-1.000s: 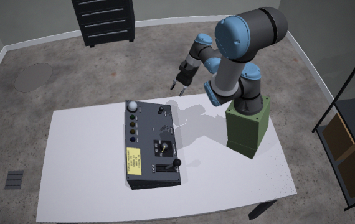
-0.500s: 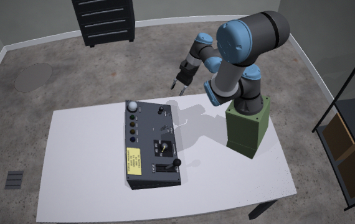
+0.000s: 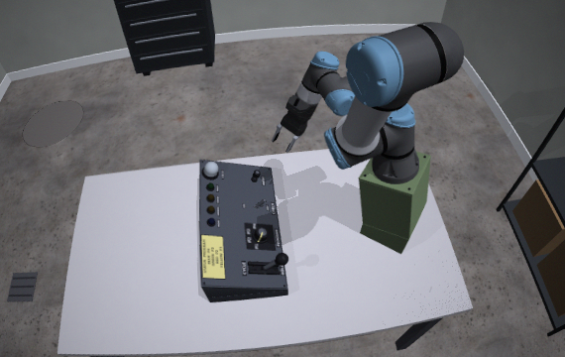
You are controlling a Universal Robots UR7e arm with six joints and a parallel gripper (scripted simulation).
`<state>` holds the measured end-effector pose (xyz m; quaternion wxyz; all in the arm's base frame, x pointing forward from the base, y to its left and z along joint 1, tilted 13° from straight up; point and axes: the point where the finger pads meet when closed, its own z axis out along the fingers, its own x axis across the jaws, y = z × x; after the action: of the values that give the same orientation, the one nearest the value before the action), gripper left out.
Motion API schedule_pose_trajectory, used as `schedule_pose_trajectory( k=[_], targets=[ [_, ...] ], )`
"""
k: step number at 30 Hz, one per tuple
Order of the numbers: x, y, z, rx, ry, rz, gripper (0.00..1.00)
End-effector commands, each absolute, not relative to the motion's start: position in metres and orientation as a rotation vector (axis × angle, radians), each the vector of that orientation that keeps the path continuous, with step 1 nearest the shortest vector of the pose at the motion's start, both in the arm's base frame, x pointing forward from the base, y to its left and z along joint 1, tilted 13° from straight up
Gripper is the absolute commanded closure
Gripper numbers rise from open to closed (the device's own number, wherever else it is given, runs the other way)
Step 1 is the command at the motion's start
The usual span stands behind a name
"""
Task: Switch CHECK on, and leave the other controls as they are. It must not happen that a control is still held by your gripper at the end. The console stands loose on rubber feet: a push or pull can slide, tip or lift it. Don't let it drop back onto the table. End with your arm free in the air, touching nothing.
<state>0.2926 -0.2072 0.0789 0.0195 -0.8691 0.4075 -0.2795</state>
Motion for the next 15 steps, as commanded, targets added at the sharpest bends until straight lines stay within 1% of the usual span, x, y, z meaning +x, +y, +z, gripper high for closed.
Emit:
schedule_pose_trajectory(
  k=[1,15],
  targets=[
    [0.2925,-0.2073,0.0795,-2.697,1.264,-0.868,0.00],
    [0.2927,-0.2073,0.0795,-2.692,1.272,-0.867,0.00]
  ],
)
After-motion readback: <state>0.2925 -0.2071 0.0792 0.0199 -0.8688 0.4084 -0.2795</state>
